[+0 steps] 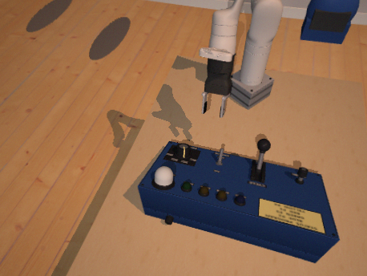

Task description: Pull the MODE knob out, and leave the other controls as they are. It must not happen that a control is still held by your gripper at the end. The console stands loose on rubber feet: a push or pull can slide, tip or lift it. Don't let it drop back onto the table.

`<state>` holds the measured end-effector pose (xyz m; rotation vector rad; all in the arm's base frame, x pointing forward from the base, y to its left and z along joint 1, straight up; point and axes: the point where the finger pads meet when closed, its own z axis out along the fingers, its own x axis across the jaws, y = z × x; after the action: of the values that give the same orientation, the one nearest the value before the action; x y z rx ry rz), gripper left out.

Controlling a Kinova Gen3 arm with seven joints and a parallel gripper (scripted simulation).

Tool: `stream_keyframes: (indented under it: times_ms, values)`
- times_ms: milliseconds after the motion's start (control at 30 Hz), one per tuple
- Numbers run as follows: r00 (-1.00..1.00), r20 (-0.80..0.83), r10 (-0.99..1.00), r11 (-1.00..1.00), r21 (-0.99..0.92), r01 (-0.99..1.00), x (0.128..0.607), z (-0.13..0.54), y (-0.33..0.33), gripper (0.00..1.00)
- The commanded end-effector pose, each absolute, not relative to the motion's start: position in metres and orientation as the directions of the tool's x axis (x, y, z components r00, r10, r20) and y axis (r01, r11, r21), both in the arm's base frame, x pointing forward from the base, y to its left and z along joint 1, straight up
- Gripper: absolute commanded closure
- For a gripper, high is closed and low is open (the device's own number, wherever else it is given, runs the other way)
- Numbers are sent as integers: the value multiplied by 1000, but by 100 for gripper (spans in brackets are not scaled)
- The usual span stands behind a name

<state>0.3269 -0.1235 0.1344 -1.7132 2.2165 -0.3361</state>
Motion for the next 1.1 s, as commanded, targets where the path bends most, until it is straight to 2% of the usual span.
stream_keyframes:
  times_ms: [0, 1067]
  values:
    - [-230, -106, -967, 253, -374, -892, 327, 135, -124, 0]
    - [-230, -106, -967, 253, -374, -892, 323, 144, -123, 0]
